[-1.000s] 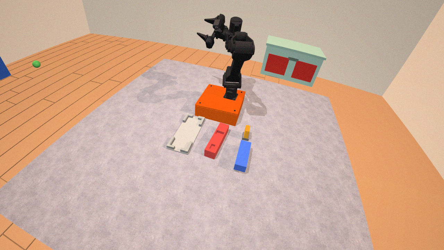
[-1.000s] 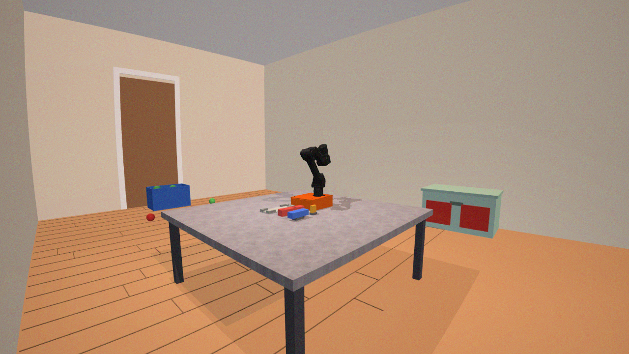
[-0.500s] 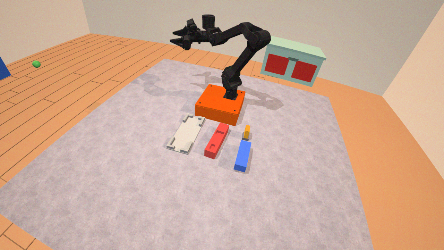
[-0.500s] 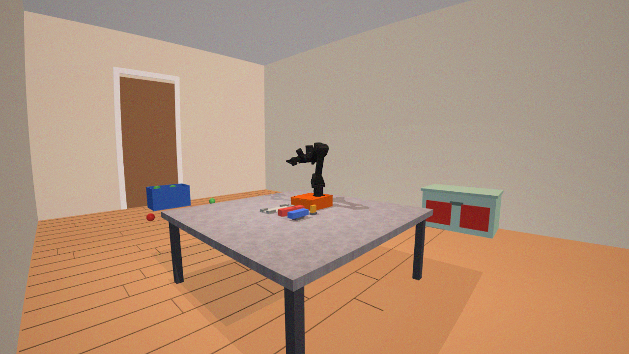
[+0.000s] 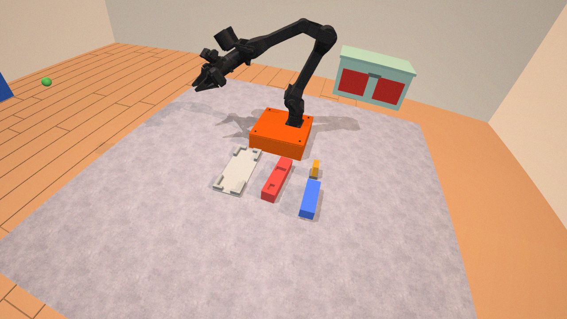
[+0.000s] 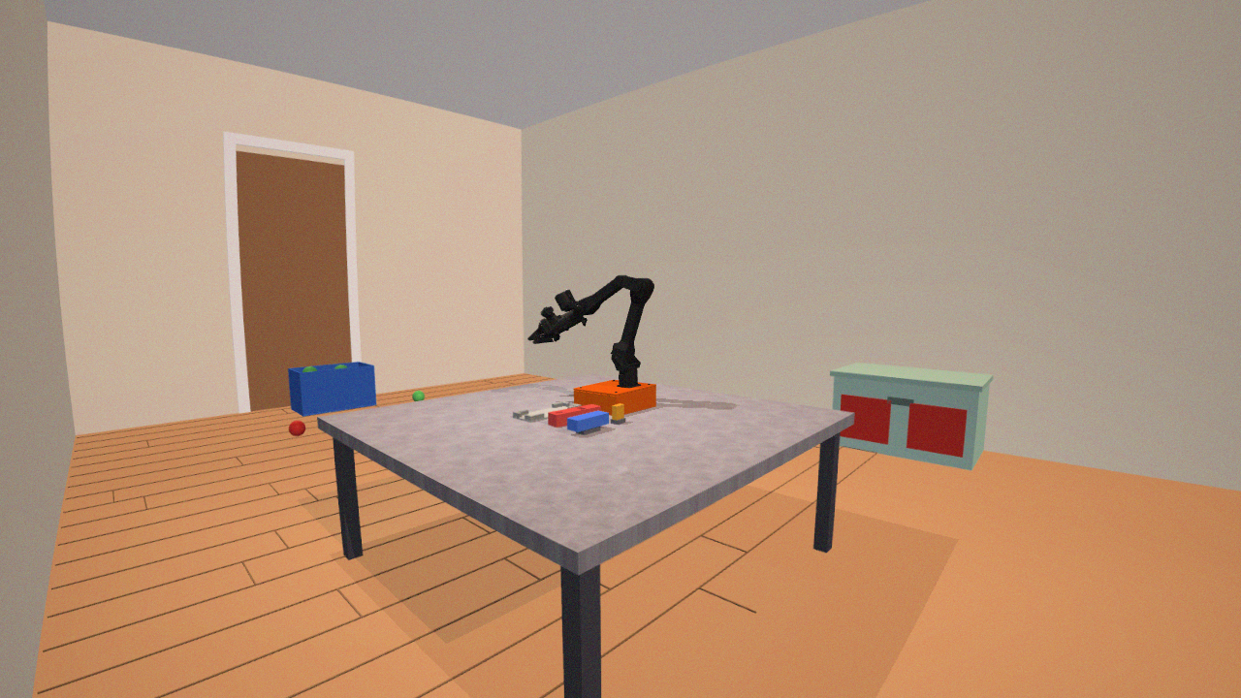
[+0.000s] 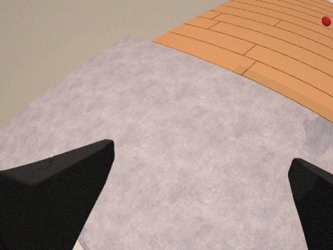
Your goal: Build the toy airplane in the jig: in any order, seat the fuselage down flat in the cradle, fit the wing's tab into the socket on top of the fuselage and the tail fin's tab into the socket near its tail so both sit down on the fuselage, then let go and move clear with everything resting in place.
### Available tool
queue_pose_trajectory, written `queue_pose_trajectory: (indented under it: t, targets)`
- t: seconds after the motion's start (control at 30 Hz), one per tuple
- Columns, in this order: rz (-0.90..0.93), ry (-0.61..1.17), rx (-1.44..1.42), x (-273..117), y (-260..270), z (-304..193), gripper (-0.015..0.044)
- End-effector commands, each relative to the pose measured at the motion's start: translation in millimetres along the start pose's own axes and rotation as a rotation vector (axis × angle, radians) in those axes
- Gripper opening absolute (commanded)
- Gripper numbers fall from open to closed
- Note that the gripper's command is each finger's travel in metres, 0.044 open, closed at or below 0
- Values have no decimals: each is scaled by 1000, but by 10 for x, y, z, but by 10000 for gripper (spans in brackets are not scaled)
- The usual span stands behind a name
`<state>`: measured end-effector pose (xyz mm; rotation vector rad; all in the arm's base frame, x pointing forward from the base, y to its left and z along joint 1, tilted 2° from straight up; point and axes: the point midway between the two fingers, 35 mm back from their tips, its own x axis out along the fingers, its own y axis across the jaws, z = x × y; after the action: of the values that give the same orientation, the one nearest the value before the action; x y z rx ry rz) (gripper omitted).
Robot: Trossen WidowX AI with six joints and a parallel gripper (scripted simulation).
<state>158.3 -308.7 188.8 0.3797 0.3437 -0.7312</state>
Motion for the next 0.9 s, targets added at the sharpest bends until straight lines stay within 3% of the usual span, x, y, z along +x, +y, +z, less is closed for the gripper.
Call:
queue_pose_trajectory:
  t: [0.0,0.37,0.67,0.87]
  targets:
    - [90,177,3,262,521,-250,440]
    - [241,648,-183,296,1883,-1107,440]
    - [264,960,-528,-265,2645,-1826,440]
    - [245,1070,-786,-701,2878,-2143,440]
